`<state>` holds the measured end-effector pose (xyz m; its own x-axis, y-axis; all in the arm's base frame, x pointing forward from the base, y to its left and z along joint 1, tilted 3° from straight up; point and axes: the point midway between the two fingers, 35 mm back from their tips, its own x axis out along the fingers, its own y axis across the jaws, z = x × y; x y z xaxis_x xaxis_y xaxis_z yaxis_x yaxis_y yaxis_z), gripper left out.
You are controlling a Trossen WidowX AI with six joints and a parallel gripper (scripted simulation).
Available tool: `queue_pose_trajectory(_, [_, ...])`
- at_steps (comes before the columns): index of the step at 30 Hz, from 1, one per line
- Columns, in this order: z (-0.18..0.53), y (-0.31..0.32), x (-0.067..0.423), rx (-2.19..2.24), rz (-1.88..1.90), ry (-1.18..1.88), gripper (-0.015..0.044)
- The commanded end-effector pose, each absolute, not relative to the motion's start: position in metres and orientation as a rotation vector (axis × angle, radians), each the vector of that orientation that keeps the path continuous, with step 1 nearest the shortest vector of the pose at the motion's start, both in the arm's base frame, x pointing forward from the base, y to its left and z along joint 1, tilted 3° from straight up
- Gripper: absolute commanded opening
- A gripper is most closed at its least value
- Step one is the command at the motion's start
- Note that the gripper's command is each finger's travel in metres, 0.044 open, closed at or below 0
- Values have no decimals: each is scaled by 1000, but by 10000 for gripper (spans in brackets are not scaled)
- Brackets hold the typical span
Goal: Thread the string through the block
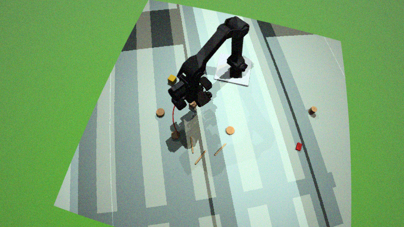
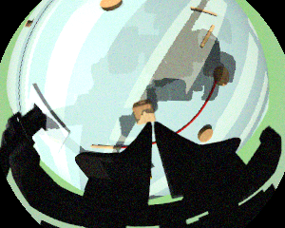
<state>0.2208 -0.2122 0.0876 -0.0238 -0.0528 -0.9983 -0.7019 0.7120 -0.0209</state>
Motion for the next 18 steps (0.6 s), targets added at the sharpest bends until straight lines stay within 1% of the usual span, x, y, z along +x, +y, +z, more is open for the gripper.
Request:
queue_pose_trajectory(1, [88, -212, 221, -643, 579, 1526, 0])
queue_pose_trajectory(14, [88, -212, 221, -643, 579, 1526, 0])
queue_pose_trajectory(18, [88, -212, 221, -643, 579, 1526, 105])
